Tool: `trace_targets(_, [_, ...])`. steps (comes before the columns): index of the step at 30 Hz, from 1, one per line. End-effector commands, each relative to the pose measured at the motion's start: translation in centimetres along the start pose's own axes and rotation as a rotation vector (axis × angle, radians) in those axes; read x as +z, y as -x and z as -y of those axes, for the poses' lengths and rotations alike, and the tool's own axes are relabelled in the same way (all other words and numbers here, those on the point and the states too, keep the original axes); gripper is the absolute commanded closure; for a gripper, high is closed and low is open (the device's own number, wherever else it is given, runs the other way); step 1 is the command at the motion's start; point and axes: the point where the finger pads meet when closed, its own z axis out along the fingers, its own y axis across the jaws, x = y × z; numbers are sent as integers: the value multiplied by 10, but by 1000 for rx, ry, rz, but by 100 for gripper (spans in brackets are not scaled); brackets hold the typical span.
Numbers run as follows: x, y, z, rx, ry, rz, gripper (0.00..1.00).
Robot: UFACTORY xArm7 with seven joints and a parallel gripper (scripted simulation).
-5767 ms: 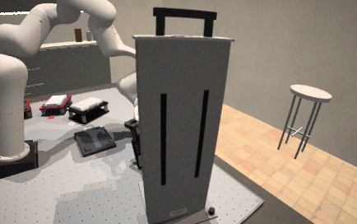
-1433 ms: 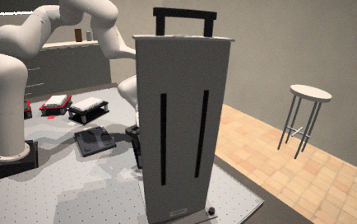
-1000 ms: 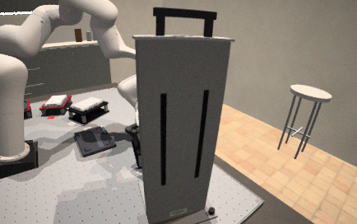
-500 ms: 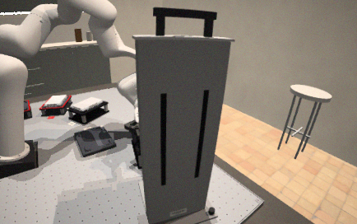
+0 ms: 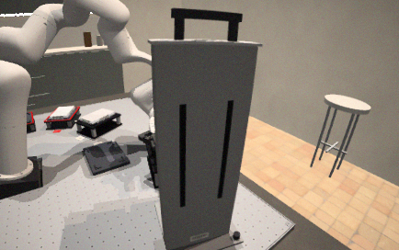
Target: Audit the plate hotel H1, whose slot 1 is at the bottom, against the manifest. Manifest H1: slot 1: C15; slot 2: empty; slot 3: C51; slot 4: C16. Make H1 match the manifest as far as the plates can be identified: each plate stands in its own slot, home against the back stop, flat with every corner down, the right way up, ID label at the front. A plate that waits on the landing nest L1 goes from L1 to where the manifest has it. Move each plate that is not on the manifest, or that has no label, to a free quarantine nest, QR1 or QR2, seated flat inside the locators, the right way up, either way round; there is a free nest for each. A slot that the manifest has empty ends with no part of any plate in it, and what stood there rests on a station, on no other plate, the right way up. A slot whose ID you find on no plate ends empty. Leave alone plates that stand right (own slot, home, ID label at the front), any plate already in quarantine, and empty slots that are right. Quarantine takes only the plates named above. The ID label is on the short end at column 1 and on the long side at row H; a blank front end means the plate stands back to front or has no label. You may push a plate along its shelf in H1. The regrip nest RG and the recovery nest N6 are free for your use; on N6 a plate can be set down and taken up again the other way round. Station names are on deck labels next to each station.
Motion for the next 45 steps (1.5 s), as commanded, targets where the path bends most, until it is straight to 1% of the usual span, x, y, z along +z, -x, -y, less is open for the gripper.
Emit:
trace_targets(1, [-6, -1, 1, 3, 1, 0, 0])
trace_targets(7, [-16, -1, 1, 3, 1, 0, 0])
trace_targets(9, [-16, -1, 1, 3, 1, 0, 0])
trace_targets(24, [-41, -1, 1, 3, 1, 0, 0])
trace_targets(26, [-41, -1, 1, 3, 1, 0, 0])
trace_targets(31, [-49, -1, 1, 3, 1, 0, 0])
trace_targets(44, [-50, -1, 1, 3, 1, 0, 0])
trace_targets(45, [-48, -1, 1, 3, 1, 0, 100])
